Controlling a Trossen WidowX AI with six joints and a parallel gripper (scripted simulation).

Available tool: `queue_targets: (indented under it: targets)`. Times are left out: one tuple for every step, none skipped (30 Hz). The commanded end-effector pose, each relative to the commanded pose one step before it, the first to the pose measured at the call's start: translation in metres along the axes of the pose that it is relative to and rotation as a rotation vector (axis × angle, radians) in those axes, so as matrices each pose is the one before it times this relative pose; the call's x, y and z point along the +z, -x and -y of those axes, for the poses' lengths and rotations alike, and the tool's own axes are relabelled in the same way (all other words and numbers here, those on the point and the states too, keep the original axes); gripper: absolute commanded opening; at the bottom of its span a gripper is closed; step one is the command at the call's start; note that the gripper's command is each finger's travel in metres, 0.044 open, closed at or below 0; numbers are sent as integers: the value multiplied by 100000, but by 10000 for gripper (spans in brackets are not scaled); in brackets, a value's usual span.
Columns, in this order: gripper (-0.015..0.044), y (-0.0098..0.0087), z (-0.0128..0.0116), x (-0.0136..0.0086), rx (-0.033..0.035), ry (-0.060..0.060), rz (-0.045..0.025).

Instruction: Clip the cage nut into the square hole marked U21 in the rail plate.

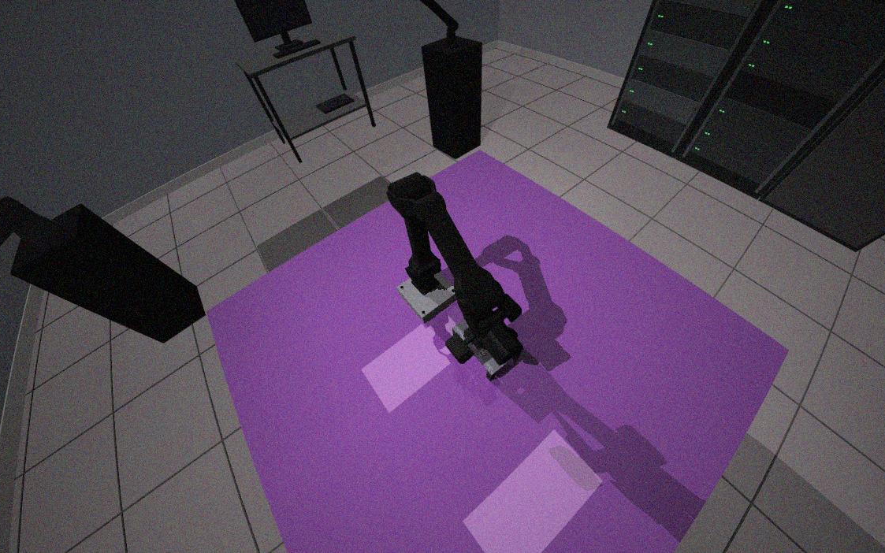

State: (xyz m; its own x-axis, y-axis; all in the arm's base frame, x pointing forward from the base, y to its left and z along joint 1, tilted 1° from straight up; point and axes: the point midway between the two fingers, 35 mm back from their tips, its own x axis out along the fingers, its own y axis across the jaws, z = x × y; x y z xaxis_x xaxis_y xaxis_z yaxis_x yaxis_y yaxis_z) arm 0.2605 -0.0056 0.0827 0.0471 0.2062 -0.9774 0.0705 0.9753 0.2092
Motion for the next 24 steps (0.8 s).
queue_targets:
  targets:
    - [37, -18, -16, 31, 807, 329, 152]
    - [37, -2, 7, 0, 135, 1, -1]
    - [37, -2, 9, 0, 175, 2, -1]
    - [37, -3, 12, 0, 222, 2, 0]
    - [37, -3, 15, 0, 274, 2, 1]
    - [37, -3, 14, 0, 260, 2, 2]
    - [37, -3, 14, 0, 257, 2, 3]
    - [37, -3, 3, 0, 49, 0, -2]
    - [37, -5, 3, 0, 45, 0, -2]
    - [37, -1, 3, 0, 53, 0, -1]
    - [37, -2, 5, 0, 95, 1, -1]
    - [37, -3, 8, 0, 141, 1, -1]
    - [37, -5, 11, 0, 193, 2, -1]
    - [37, -5, 12, 0, 214, 2, -1]
    - [37, -5, 13, 0, 240, 2, 0]
    - [37, -6, 15, 0, 269, 2, 1]
    - [37, -6, 16, 0, 293, 2, 2]
    - [37, -6, 17, 0, 304, 2, 4]
    - [37, -3, 4, 0, 55, 0, -3]
    - [37, -6, 4, 0, 48, 1, -2]
    - [37, -1, 3, 0, 47, 0, -1]
    - [37, -2, 5, 0, 96, 1, -1]
    - [37, -2, 7, 0, 129, 1, -1]
    - [37, -3, 9, 0, 167, 2, -1]
